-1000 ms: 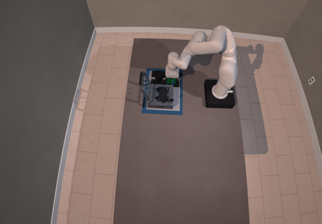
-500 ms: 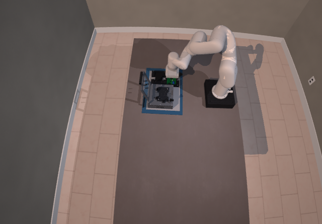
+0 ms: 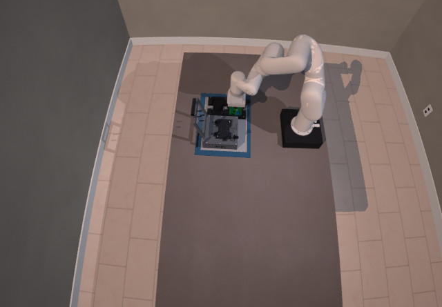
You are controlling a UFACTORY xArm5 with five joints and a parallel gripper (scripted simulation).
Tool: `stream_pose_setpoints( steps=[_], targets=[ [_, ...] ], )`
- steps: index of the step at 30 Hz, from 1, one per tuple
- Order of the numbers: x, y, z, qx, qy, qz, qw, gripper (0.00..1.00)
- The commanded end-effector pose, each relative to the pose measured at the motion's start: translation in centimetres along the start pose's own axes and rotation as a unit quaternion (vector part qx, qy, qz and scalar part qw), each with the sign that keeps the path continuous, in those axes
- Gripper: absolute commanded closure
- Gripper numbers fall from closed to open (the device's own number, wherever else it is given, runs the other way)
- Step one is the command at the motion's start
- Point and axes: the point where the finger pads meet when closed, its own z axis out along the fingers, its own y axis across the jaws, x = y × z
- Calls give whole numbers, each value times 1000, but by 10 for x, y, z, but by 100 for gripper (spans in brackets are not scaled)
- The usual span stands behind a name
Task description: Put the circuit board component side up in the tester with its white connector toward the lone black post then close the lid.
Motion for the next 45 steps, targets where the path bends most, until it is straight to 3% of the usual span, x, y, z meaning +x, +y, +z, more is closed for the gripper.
stream_pose_setpoints(
  steps=[1, 22, 45],
  targets=[
    [0, 1, -1, -1, 0, 0, 1000, 21],
    [0, 1, -5, -1, 0, 0, 1000, 21],
    [0, 1, -23, -1, 0, 0, 1000, 21]
  ],
)
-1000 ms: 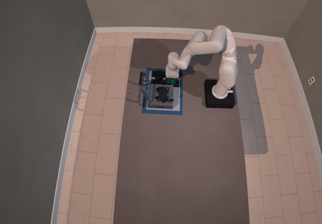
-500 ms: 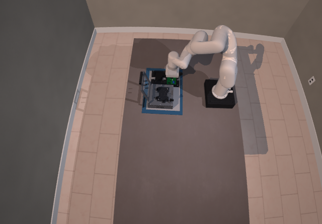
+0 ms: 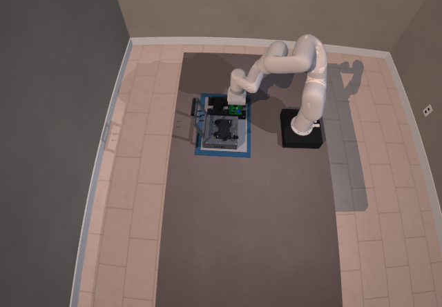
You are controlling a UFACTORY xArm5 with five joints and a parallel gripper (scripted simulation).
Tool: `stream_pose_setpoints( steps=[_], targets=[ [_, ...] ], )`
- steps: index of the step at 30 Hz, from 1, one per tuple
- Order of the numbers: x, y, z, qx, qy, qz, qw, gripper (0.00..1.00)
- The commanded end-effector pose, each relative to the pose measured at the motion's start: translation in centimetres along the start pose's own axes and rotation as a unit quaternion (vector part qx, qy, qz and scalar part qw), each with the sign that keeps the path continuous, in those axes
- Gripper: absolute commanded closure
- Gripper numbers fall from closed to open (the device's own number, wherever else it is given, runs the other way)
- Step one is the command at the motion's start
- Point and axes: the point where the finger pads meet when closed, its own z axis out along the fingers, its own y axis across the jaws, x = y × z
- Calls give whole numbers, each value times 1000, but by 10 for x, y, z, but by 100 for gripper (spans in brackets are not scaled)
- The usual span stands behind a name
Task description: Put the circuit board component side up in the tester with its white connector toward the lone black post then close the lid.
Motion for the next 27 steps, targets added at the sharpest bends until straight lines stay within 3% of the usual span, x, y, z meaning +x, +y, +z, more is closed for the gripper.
stream_pose_setpoints(
  steps=[1, 27],
  targets=[
    [0, 1, -5, -2, -1, 0, 1000, 21],
    [0, 1, -12, -2, -1, 0, 1000, 21]
  ],
)
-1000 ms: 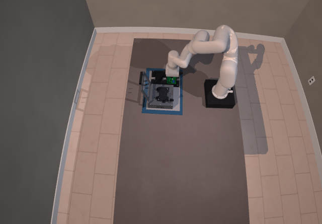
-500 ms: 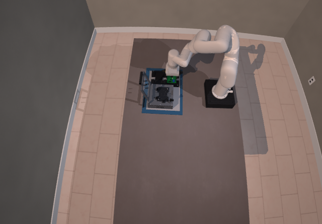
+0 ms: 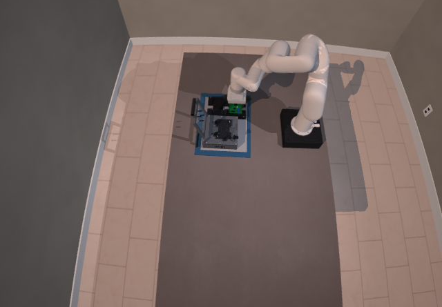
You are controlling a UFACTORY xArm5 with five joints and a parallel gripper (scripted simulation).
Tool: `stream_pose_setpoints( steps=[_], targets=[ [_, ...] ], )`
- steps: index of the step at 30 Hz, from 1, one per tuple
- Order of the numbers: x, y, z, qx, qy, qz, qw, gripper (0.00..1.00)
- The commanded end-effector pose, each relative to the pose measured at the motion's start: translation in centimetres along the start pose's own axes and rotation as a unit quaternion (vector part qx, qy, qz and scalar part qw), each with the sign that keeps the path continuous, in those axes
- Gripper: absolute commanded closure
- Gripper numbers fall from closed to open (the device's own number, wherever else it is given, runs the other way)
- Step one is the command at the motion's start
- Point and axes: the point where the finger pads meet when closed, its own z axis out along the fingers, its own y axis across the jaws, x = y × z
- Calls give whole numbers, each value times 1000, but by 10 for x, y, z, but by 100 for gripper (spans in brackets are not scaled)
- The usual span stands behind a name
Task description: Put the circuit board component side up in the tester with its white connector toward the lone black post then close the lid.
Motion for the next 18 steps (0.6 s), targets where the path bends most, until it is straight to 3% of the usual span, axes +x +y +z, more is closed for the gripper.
stream_pose_setpoints(
  steps=[1, 18],
  targets=[
    [0, 1, -1, -2, -1, 0, 1000, 21],
    [0, 1, -20, -2, -1, 0, 1000, 21]
  ],
)
